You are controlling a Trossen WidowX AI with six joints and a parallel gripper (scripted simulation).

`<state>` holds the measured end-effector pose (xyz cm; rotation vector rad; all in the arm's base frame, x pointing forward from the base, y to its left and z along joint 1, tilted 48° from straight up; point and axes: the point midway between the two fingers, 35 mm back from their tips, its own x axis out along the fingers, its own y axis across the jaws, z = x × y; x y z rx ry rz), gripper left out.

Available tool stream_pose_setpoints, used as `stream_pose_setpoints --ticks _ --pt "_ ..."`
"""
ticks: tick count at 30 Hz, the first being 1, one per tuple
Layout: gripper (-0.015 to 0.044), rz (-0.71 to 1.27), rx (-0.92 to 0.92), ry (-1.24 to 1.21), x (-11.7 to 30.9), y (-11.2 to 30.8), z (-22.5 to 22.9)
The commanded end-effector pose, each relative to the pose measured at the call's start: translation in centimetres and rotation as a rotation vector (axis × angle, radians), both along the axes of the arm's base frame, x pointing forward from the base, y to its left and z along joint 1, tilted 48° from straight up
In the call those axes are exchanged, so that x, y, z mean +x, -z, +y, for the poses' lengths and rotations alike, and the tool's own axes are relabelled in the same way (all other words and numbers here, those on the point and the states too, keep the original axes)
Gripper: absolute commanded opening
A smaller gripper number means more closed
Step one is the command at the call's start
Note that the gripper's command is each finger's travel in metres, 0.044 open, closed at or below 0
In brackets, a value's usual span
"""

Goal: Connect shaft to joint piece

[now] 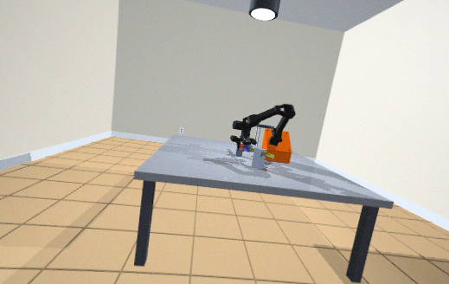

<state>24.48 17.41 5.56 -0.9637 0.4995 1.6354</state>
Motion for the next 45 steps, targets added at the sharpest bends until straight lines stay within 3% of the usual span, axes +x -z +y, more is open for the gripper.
stream_pose_setpoints --ticks 1,13,18,21,32,45 --pt "0.0 0.003 -0.004 0.004 -0.02 -0.01 -0.02" --pt "0.0 0.0 0.0 0.0 0.0 0.0 0.0" --pt "0.0131 0.0 0.0 0.0 0.0 0.0 0.0" --pt "0.0147 0.0 0.0 0.0 0.0 0.0 0.0" --pt "0.0436 0.0 0.0 0.0 0.0 0.0 0.0" --pt "0.044 0.0 0.0 0.0 0.0 0.0 0.0"
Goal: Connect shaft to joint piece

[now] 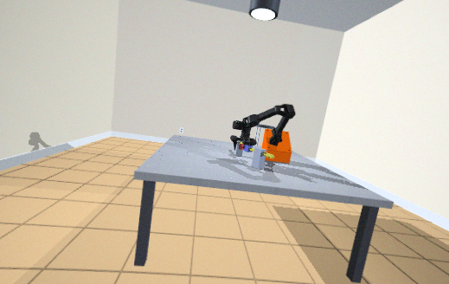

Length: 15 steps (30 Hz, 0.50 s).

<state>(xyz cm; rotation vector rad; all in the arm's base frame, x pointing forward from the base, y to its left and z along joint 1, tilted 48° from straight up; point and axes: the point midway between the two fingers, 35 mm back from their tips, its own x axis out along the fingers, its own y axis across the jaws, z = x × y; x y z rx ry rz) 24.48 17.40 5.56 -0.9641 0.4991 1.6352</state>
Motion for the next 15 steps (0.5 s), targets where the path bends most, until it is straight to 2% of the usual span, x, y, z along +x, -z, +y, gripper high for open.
stream_pose_setpoints --ticks 1,6,15 --pt "0.044 0.0 0.0 0.0 0.0 0.0 0.0" --pt "0.044 0.061 0.077 -0.052 -0.3 0.0 -0.4" --pt "0.044 0.16 0.342 -0.101 0.0 -1.0 -1.4"
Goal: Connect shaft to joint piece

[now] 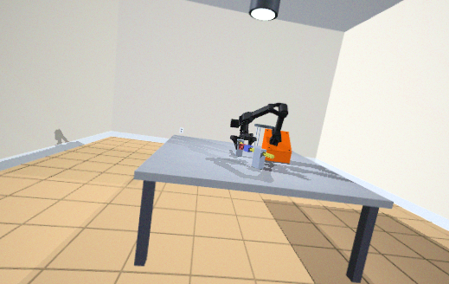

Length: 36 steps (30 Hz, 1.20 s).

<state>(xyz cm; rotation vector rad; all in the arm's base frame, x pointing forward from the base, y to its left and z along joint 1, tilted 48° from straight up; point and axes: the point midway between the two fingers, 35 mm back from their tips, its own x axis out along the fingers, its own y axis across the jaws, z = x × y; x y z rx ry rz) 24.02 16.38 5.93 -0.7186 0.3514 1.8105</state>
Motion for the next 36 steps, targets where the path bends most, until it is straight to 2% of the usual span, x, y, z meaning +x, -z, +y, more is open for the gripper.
stream_pose_setpoints --ticks 1,4,16,36 --pt "0.044 0.035 0.144 0.005 0.6 -0.8 -0.6" --pt "0.044 0.043 0.193 0.015 0.9 -1.1 -0.8" --pt "0.044 0.059 0.175 0.028 0.9 -1.1 -0.9" --pt "0.044 0.538 -0.05 0.456 2.8 -4.8 -4.7"
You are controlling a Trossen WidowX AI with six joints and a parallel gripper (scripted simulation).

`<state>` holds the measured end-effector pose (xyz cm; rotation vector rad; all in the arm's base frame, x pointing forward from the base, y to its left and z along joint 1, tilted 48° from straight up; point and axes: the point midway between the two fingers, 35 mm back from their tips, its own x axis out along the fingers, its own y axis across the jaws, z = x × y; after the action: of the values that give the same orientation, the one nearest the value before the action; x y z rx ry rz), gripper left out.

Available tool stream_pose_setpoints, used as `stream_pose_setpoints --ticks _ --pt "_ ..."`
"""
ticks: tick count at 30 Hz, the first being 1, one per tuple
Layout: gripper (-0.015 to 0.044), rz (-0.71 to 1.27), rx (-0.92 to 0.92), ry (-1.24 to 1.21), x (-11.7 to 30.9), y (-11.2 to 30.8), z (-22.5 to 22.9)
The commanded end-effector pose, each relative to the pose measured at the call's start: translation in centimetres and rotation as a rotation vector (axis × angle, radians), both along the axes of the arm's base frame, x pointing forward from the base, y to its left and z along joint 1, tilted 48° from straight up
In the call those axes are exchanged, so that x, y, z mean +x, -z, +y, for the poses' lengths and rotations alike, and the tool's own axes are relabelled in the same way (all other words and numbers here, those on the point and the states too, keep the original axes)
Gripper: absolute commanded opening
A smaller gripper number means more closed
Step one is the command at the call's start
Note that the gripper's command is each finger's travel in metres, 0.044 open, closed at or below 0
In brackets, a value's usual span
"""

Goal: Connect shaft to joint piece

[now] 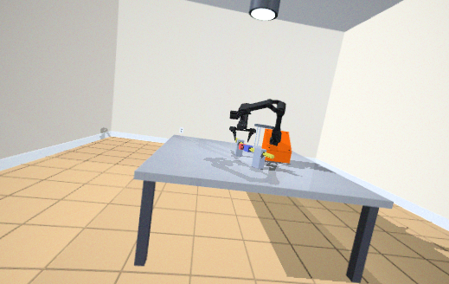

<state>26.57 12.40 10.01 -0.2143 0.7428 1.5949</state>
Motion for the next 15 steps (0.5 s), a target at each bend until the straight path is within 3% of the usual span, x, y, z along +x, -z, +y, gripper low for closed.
stream_pose_setpoints --ticks 1,15 --pt "0.044 0.116 -0.052 0.091 0.3 -0.9 -1.0" --pt "0.044 0.458 -0.191 0.378 0.6 -3.7 -3.8"
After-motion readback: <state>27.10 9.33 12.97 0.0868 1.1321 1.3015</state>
